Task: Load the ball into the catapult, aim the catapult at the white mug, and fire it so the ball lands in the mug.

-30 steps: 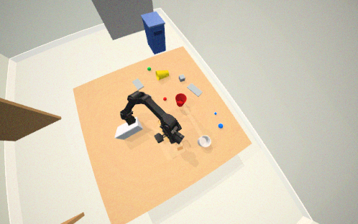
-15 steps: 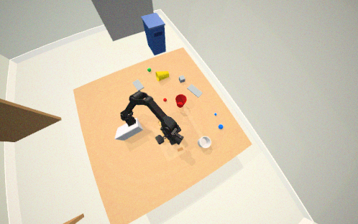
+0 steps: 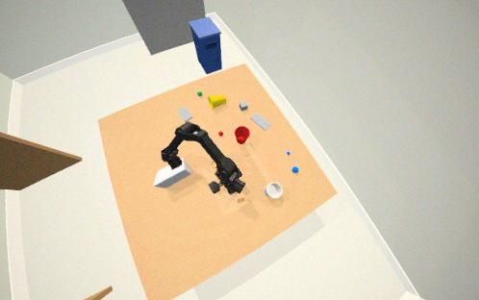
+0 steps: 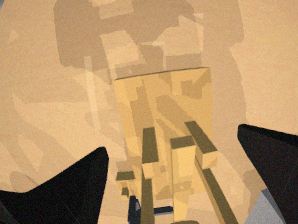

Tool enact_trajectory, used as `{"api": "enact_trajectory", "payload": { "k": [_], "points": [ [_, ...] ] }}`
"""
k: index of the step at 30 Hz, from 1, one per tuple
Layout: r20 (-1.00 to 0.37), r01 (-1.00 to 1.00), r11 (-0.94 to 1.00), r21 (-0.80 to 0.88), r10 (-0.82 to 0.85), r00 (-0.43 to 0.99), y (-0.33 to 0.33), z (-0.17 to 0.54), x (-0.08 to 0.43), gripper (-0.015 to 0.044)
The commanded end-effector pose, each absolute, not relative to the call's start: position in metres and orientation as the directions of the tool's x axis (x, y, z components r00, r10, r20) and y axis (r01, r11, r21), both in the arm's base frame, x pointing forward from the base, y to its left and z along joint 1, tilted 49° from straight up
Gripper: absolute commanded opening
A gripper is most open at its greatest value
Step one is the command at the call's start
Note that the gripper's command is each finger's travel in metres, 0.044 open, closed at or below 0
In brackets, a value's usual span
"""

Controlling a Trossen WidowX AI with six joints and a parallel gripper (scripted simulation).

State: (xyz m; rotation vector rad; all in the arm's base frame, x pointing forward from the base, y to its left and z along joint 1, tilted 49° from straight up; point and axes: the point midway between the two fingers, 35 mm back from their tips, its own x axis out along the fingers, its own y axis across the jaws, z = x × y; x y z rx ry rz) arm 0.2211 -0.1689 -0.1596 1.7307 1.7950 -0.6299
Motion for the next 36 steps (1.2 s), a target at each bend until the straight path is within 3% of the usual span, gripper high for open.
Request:
{"api": "enact_trajectory", "payload": {
  "k": [1, 15, 27, 32, 36],
  "points": [
    [-0.676, 0.998, 0.049, 0.047, 0.737, -0.005, -0.163, -0.164, 0.220, 0.0440],
    [-0.676, 0.998, 0.050, 0.047, 0.737, -0.005, -0.148, -0.176, 0.220, 0.0440],
    [-0.678, 0.997, 0.056, 0.048, 0.735, -0.009, -0.151, -0.175, 0.220, 0.0125],
    [-0.678, 0.997, 0.056, 0.048, 0.735, -0.009, -0.151, -0.175, 0.220, 0.0092],
    [-0.679, 0.997, 0.056, 0.046, 0.734, -0.010, -0.180, -0.149, 0.220, 0.0000]
  ]
}}
